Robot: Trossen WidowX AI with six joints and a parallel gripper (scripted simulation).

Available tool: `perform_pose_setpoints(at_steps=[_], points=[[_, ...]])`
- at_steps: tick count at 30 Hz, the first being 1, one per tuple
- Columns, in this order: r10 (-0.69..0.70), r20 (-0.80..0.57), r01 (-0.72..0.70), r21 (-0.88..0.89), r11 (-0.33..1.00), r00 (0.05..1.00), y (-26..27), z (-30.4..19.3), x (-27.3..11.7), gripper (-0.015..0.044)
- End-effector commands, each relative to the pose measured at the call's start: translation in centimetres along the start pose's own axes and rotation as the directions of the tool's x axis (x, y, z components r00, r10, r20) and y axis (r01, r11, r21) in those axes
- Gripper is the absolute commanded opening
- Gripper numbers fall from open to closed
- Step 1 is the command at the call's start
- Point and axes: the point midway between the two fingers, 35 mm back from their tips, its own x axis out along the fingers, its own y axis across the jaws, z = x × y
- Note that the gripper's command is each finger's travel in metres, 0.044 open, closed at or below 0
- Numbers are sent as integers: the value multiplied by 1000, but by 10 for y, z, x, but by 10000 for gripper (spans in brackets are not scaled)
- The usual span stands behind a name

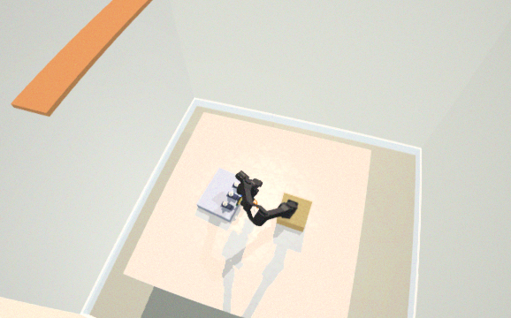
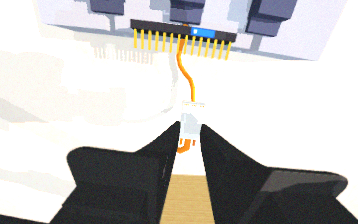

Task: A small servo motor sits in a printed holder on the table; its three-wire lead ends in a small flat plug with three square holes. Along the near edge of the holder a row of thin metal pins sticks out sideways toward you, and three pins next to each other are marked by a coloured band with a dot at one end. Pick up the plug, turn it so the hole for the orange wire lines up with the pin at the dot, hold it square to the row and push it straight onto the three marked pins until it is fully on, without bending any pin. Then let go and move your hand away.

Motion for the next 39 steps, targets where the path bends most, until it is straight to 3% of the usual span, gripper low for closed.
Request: perform_pose_setpoints(at_steps=[1,19,39], points=[[7,-11,-7,14,1000,1000,1,-5,18,0],[8,-10,-8,12,1000,1000,-2,31,22,0],[8,-10,-8,12,1000,1000,1,39,22,0]])
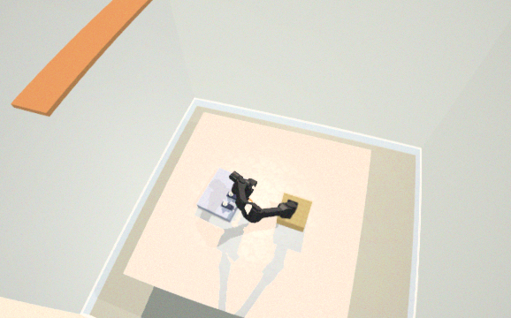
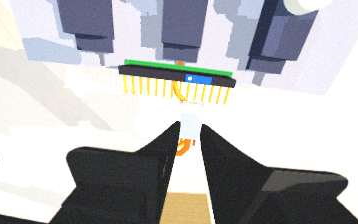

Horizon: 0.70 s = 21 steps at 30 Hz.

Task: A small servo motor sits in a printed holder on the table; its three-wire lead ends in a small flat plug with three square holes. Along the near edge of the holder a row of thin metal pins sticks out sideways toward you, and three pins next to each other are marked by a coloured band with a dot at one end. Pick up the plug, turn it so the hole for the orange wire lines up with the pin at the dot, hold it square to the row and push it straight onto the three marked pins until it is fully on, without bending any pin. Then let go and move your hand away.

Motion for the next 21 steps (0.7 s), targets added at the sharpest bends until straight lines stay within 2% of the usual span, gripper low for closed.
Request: perform_pose_setpoints(at_steps=[1,21], points=[[2,5,-2,3,1000,1000,1,4,-1,0],[2,5,-2,2,1000,1000,-2,17,-1,0]])
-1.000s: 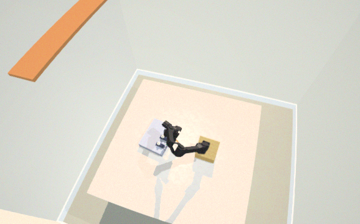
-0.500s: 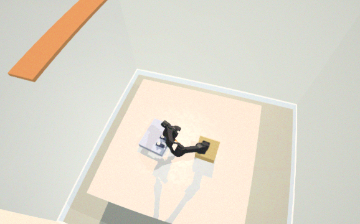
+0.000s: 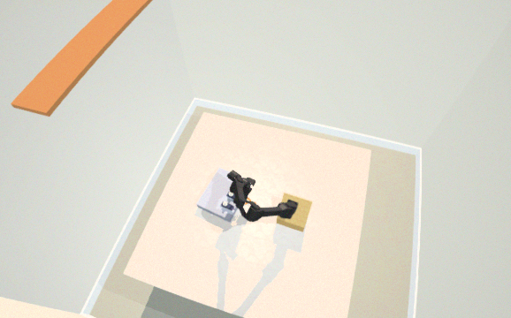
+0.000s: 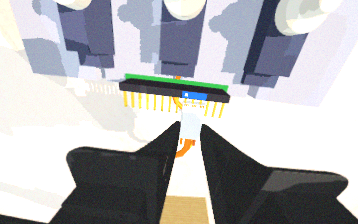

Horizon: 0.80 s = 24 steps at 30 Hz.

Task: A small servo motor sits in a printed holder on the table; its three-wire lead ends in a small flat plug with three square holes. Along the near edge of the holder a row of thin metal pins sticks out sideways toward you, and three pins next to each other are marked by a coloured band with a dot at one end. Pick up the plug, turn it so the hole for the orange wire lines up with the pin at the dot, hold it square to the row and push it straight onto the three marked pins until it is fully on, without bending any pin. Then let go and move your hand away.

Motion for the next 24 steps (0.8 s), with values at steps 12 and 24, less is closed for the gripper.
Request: perform_pose_setpoints(at_steps=[12,24], points=[[-4,5,4,2,1000,1000,1,2,2,131],[-7,5,7,2,1000,1000,1,2,-58,440]])
